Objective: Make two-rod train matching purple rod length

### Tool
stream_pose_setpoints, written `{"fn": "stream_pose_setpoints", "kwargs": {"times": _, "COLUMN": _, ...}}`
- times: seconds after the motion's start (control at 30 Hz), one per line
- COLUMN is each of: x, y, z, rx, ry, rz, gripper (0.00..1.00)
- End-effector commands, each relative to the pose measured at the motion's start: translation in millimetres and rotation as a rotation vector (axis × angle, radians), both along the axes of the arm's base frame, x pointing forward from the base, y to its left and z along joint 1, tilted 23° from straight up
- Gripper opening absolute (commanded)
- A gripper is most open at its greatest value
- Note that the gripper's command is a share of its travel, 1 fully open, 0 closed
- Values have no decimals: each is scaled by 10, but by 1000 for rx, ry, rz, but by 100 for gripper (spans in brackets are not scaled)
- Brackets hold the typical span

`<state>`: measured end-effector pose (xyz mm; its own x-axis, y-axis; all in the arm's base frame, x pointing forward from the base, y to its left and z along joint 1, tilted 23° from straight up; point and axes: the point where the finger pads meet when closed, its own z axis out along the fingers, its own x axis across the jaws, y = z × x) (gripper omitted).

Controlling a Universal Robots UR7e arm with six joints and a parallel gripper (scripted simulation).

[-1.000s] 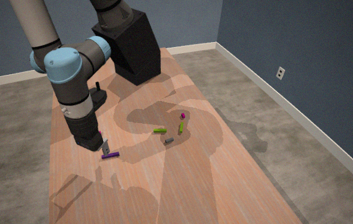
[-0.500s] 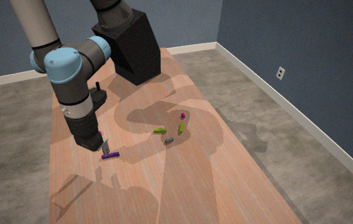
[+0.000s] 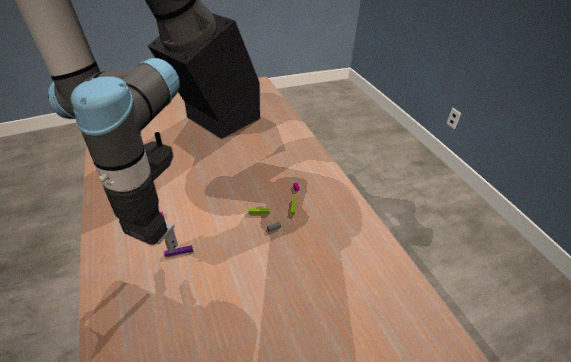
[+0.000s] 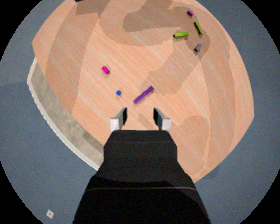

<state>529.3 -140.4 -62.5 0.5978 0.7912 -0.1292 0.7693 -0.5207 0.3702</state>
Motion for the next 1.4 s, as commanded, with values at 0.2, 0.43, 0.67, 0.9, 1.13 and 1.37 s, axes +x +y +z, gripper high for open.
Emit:
{"fn": "stream_pose_setpoints", "kwargs": {"times": 0.2, "x": -25, "y": -1, "z": -6, "rx": 0, "ry": 5, "rz": 7, "gripper": 100}}
{"fn": "stream_pose_setpoints", "kwargs": {"times": 0.43, "x": -40, "y": -8, "z": -7, "rx": -7, "ry": 13, "rz": 32, "gripper": 100}}
{"fn": "stream_pose_setpoints", "kwargs": {"times": 0.67, "x": -79, "y": -26, "z": -8, "rx": -26, "ry": 40, "rz": 109, "gripper": 100}}
{"fn": "stream_pose_setpoints", "kwargs": {"times": 0.9, "x": -143, "y": -52, "z": -14, "rx": -58, "ry": 85, "rz": 241, "gripper": 100}}
{"fn": "stream_pose_setpoints", "kwargs": {"times": 1.13, "x": -201, "y": -78, "z": -18, "rx": -89, "ry": 130, "rz": 369, "gripper": 100}}
{"fn": "stream_pose_setpoints", "kwargs": {"times": 1.37, "x": -257, "y": -106, "z": -21, "rx": -122, "ry": 177, "rz": 503, "gripper": 100}}
